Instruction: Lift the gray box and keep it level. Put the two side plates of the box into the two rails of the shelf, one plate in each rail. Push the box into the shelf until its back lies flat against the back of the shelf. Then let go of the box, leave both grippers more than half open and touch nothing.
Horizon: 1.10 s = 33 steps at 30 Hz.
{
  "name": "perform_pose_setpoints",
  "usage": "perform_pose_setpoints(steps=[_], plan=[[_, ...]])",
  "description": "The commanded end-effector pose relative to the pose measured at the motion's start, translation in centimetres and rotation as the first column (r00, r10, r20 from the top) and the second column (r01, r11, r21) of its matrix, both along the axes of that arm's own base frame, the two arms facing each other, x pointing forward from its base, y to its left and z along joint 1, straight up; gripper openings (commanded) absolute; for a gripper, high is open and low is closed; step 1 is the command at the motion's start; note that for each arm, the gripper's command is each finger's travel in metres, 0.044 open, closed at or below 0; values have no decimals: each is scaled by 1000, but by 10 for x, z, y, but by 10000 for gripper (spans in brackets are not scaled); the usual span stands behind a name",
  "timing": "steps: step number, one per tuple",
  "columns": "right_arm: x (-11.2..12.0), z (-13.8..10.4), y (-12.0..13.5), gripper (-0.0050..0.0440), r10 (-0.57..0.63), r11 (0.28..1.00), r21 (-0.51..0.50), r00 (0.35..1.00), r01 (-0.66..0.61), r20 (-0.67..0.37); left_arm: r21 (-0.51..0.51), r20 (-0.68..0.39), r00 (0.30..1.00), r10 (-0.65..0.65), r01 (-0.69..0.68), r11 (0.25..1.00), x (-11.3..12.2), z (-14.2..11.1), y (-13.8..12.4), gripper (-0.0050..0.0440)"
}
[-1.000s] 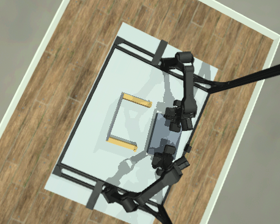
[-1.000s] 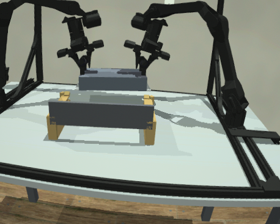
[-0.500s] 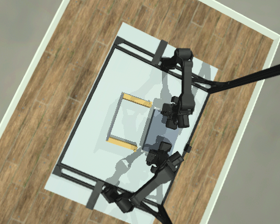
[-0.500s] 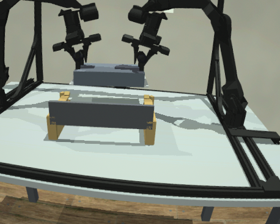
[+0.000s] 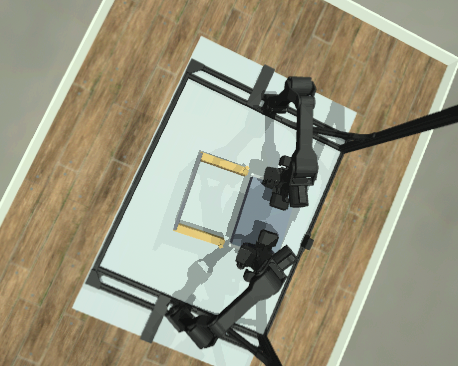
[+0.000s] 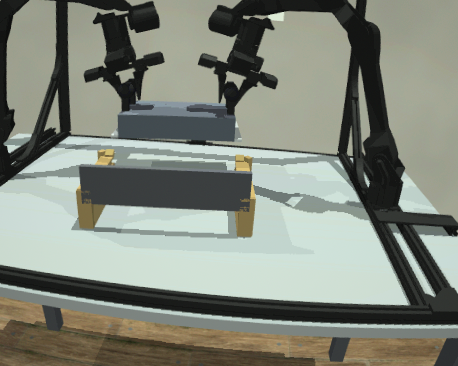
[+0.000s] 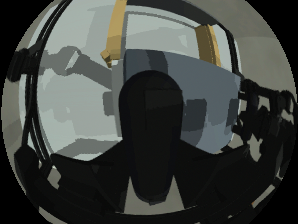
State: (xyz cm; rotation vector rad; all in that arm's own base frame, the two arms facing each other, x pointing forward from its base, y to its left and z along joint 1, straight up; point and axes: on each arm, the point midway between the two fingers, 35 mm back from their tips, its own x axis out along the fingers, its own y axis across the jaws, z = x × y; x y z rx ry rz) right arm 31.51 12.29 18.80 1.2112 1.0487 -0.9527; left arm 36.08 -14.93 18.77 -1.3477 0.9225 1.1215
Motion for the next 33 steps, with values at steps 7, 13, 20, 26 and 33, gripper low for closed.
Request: perform_pose_setpoints(steps=[7,13,20,26,33], plan=[[2,14,1,0,9,1000,18,999,-10,44,-9,44,999,5,-4,1000,0,14,4,0],[2,14,1,0,9,1000,18,999,-10,44,-9,44,999,5,-4,1000,0,14,4,0],[2,14,1,0,9,1000,18,999,-10,44,-9,44,999,5,-4,1000,0,14,4,0],[2,10,1,0,7,1000,18,999,-8,44,-10,44,999,3,-2,1000,0,10,4,0],[2,4,1,0,5,1000,18,999,-5,44,-10,44,999,0,0,1000,0,5,4,0]])
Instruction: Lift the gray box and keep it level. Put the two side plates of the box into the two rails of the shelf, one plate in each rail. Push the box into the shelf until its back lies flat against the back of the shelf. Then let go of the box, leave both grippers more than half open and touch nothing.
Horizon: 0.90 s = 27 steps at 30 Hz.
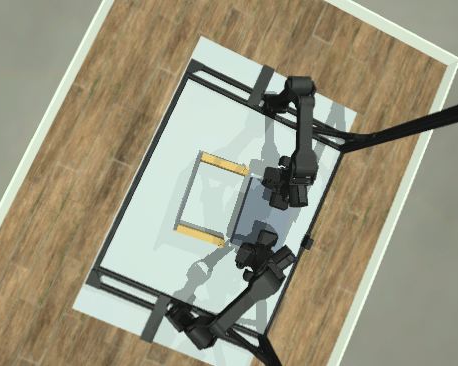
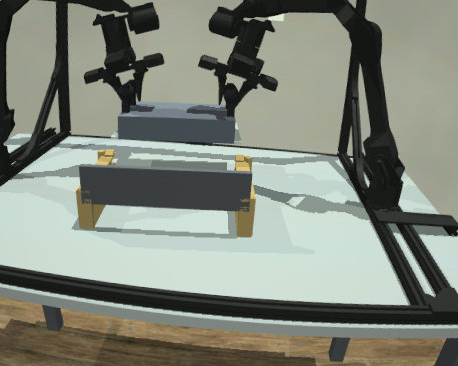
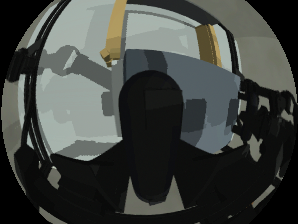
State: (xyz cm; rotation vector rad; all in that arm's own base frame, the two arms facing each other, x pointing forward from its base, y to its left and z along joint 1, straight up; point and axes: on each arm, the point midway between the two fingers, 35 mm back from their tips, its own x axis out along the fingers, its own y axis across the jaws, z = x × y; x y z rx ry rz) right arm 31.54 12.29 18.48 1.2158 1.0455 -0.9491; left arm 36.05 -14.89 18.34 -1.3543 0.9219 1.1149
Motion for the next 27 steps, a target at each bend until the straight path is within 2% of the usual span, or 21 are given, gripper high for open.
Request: perform_pose_setpoints(steps=[1,27], plan=[[2,6,1,0,5,1000,15,999,-6,39,-4,38,999,0,0,1000,1,8,3,0],[2,-21,0,0,-8,1000,15,999,7,39,-4,37,999,-13,13,1000,1,-20,3,0]])
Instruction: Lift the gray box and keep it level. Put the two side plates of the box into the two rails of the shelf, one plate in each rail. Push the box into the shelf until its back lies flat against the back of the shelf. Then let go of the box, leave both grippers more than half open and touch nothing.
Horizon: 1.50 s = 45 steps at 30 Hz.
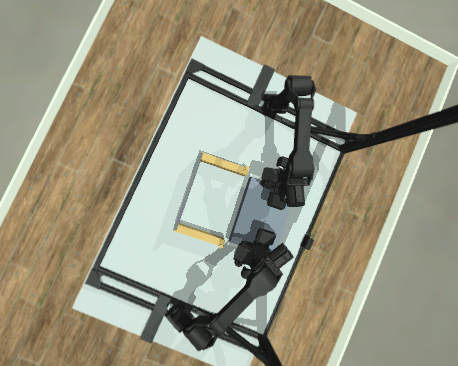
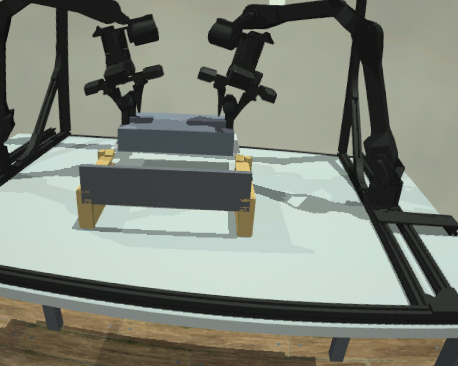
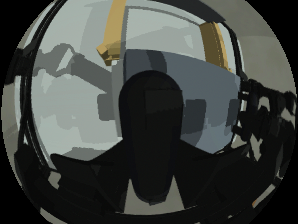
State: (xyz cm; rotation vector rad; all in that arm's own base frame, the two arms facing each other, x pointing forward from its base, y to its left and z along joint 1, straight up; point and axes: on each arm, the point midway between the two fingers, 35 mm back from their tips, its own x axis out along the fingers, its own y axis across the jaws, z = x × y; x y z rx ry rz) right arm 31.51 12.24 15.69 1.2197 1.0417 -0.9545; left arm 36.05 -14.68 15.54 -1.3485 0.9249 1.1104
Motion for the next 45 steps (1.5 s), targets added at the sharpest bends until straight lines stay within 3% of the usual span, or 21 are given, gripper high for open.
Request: perform_pose_setpoints(steps=[1,45], plan=[[2,5,0,0,-2,1000,15,999,1,39,-7,38,999,-7,7,1000,0,7,1,0],[2,-2,-2,0,-5,1000,15,999,5,39,-7,37,999,-10,11,1000,0,-1,3,0]])
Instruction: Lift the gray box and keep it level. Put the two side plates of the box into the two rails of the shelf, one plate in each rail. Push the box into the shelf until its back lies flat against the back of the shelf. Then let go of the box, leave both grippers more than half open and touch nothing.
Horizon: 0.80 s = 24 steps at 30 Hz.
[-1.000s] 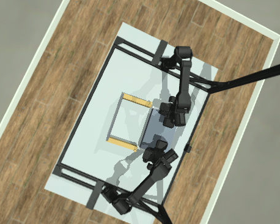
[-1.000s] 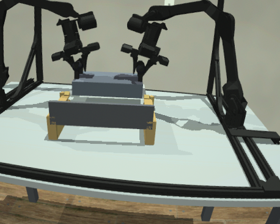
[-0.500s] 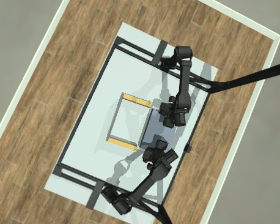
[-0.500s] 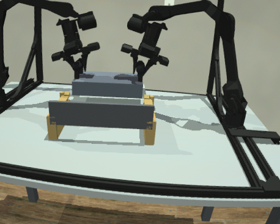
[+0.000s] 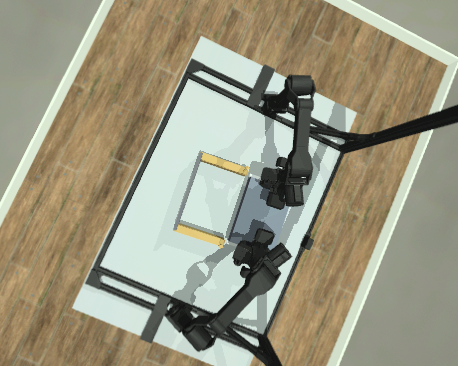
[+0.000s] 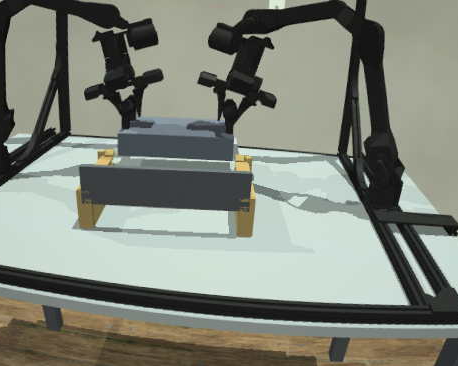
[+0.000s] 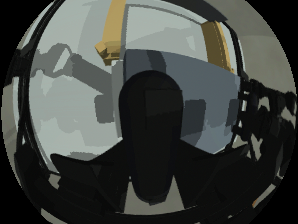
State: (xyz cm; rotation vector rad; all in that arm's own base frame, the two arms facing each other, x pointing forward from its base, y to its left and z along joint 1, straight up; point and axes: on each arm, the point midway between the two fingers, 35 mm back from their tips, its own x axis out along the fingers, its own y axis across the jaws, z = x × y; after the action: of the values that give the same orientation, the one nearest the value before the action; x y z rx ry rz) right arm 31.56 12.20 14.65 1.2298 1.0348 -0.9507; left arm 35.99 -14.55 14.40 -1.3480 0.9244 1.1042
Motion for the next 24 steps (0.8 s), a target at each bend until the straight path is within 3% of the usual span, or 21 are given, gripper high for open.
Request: perform_pose_setpoints(steps=[1,24], plan=[[1,8,-2,0,0,1000,11,1000,0,30,-7,33,999,-6,7,1000,0,10,3,0],[4,6,-25,0,0,1000,11,1000,0,30,-7,33,999,-6,7,1000,-2,9,26,0]])
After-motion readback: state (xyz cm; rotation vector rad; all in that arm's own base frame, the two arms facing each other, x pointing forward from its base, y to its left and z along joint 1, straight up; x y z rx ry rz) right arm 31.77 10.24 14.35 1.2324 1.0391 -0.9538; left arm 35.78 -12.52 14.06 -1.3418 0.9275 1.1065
